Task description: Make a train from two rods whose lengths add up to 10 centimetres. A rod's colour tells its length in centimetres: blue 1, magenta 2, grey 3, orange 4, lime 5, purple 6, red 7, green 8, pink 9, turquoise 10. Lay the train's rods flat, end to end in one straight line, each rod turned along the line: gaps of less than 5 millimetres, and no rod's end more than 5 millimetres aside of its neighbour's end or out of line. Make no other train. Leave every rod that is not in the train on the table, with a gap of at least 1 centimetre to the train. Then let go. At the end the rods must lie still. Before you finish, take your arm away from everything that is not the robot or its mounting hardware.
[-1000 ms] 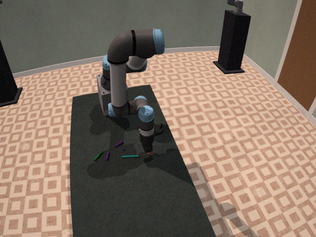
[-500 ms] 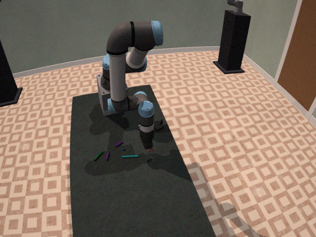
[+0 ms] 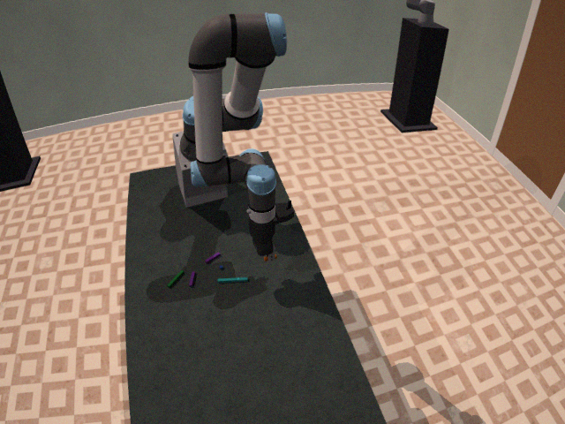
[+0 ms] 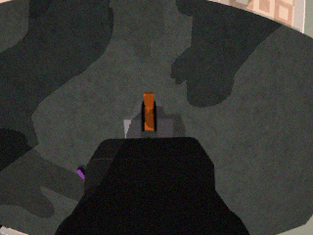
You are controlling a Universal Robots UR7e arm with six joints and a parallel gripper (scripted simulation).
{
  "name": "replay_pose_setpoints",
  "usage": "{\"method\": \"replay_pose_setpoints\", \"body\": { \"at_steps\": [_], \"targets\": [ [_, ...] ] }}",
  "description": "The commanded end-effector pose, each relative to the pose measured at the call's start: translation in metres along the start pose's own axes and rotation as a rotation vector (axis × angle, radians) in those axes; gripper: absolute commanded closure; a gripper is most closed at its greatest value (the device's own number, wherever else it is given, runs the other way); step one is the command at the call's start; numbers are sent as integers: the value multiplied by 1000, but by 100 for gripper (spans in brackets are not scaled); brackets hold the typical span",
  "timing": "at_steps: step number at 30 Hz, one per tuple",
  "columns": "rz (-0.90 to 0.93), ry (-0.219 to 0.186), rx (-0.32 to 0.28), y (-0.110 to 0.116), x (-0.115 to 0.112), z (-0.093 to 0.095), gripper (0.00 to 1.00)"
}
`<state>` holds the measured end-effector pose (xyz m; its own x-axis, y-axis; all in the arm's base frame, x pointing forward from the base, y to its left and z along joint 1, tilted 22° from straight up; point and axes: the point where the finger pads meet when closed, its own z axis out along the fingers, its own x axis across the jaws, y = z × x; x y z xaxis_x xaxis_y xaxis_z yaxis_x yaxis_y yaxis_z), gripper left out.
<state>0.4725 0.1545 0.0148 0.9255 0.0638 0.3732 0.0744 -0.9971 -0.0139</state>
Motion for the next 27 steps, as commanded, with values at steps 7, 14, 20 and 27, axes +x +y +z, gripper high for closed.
{"method": "replay_pose_setpoints", "body": {
  "at_steps": [7, 14, 20, 27],
  "targets": [
    [0, 0, 0, 0, 0, -16, 76],
    [0, 0, 0, 0, 0, -17, 76],
    [0, 0, 0, 0, 0, -17, 76],
    [-56, 0, 0, 0, -7, -17, 76]
  ]
}}
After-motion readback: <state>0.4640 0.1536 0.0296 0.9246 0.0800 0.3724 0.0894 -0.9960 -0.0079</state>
